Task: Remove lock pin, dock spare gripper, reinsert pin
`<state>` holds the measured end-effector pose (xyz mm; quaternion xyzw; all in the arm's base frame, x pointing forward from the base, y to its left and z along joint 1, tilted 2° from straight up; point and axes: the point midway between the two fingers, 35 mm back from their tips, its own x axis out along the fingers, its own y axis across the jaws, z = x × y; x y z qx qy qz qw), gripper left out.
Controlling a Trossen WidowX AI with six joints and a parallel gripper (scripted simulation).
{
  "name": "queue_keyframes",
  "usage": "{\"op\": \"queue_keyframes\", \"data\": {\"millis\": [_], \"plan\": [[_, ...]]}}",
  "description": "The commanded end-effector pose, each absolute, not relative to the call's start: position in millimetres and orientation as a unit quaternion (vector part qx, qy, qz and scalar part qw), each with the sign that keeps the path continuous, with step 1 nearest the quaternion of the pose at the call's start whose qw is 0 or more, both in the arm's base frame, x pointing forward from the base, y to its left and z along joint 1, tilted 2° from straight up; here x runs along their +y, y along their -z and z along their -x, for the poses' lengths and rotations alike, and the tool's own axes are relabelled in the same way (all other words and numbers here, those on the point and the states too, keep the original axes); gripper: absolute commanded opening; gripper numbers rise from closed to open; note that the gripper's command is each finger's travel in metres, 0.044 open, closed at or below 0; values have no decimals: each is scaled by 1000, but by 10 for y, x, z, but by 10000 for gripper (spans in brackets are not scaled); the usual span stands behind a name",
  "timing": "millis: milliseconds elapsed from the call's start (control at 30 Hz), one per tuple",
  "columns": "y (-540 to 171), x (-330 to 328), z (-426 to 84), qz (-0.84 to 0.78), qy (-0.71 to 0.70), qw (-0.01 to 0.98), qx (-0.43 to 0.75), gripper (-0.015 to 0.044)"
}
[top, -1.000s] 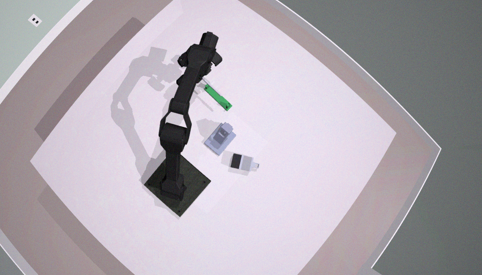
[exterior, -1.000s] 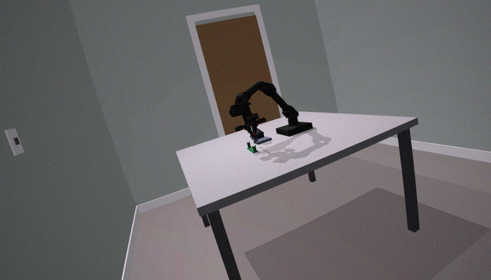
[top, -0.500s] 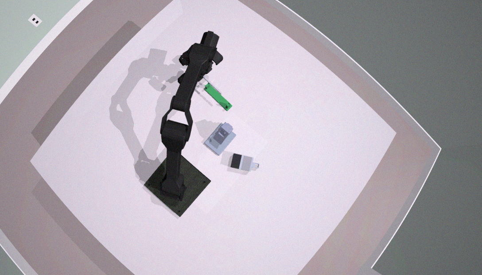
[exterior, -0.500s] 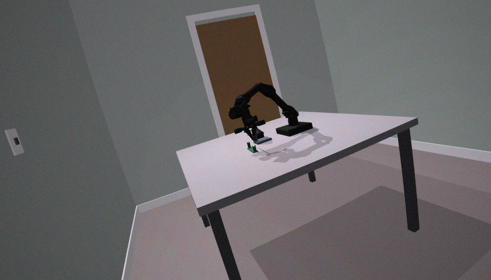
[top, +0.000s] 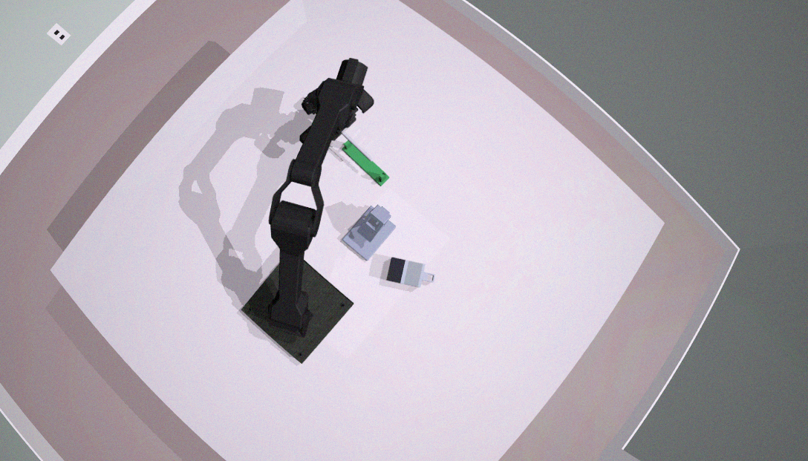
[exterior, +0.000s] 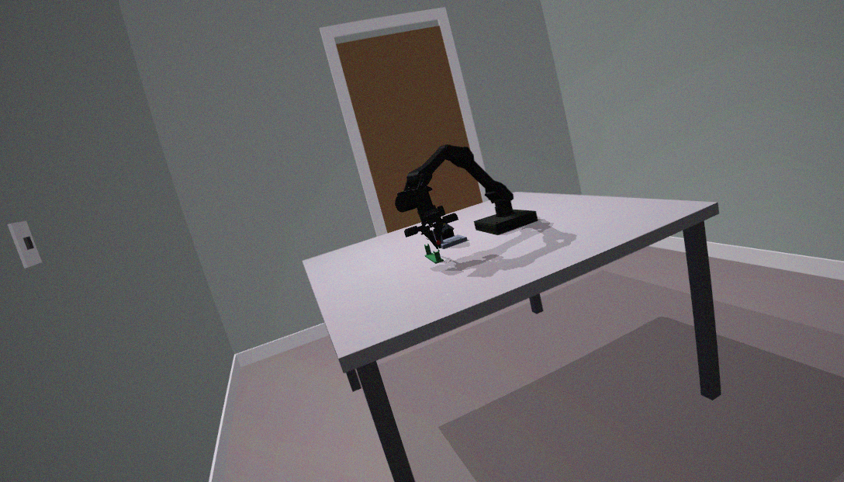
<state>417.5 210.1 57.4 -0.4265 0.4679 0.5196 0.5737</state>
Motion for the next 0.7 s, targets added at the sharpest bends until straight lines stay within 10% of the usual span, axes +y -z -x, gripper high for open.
{"op": "queue_keyframes", "data": {"millis": [0,667], "plan": [[-507,2095,-4171,425,-519,574,469,0],[-224,2092,-4175,427,-518,577,466,0]]}}
